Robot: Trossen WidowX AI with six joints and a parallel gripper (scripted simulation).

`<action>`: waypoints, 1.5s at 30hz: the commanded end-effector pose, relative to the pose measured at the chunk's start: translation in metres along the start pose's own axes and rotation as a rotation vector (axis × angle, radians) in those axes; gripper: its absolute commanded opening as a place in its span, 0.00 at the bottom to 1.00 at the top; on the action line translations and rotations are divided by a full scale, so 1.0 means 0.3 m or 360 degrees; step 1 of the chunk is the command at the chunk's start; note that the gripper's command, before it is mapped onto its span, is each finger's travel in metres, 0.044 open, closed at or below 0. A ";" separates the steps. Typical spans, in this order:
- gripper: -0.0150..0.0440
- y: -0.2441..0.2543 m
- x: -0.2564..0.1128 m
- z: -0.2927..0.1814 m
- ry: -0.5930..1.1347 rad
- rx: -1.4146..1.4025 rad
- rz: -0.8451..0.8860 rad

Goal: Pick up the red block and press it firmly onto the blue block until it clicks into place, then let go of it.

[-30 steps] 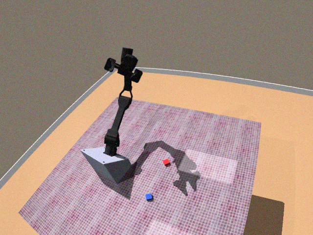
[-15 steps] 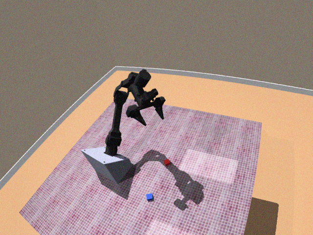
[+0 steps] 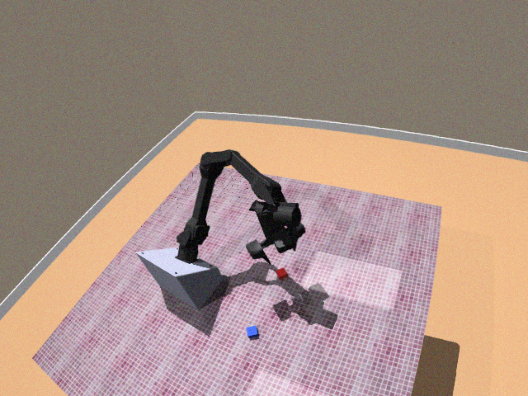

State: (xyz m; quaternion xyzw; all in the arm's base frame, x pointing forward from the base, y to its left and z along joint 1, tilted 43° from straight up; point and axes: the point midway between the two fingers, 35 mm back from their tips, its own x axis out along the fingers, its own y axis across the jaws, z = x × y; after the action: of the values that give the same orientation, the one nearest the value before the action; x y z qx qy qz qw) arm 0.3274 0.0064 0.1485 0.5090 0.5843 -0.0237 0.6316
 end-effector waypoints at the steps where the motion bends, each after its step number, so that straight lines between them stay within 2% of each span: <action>1: 1.00 -0.005 0.130 -0.119 0.0248 0.0129 -0.0060; 8: 1.00 -0.018 0.171 -0.123 0.0301 0.0159 -0.0082; 11: 1.00 -0.022 0.267 -0.141 0.0302 0.0159 -0.0080; 18: 1.00 -0.026 0.321 -0.148 0.0303 0.0159 -0.0079; 40: 1.00 -0.030 0.419 -0.166 0.0304 0.0160 -0.0077; 45: 0.78 -0.030 0.419 -0.166 0.0304 0.0160 -0.0077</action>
State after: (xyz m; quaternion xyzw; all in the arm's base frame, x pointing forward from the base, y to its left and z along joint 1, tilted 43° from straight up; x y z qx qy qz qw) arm 0.3256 0.1067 0.0580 0.5260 0.6528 -0.0169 0.5448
